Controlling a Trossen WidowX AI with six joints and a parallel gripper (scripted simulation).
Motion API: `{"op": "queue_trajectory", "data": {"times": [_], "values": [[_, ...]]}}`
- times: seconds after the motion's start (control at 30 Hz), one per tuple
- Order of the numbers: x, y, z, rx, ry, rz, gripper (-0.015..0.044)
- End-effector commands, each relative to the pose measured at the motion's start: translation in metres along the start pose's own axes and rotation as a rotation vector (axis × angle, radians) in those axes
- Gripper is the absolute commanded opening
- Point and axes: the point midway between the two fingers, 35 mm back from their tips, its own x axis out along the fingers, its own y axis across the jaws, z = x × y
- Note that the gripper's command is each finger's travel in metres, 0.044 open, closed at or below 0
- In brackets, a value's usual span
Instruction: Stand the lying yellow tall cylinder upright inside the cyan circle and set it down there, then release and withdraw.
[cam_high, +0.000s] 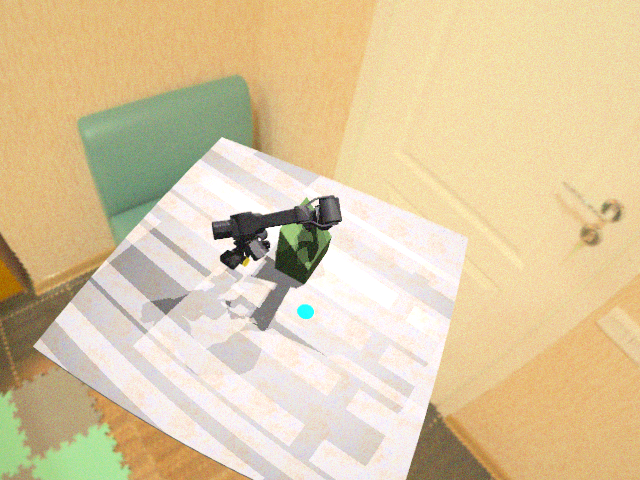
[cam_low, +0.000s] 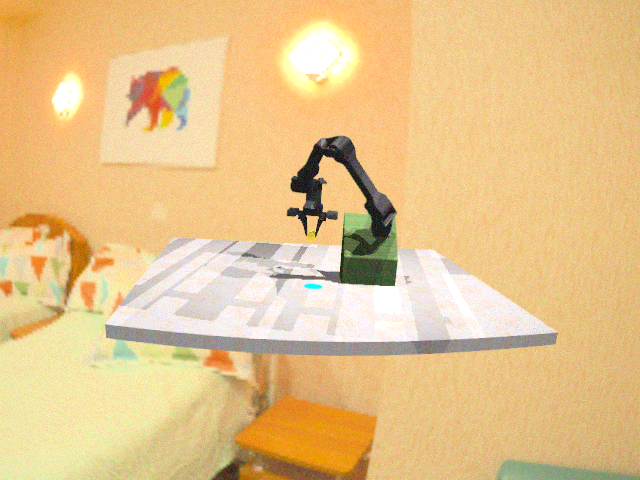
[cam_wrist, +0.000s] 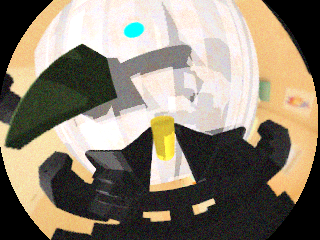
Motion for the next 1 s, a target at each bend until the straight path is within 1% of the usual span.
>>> {"op": "queue_trajectory", "data": {"times": [0.0,0.97], "values": [[-0.003,-0.003,0.007,0.047,0.01,-0.002,0.0105],[-0.014,-0.016,0.064,0.528,0.032,-0.014,0.0105]]}}
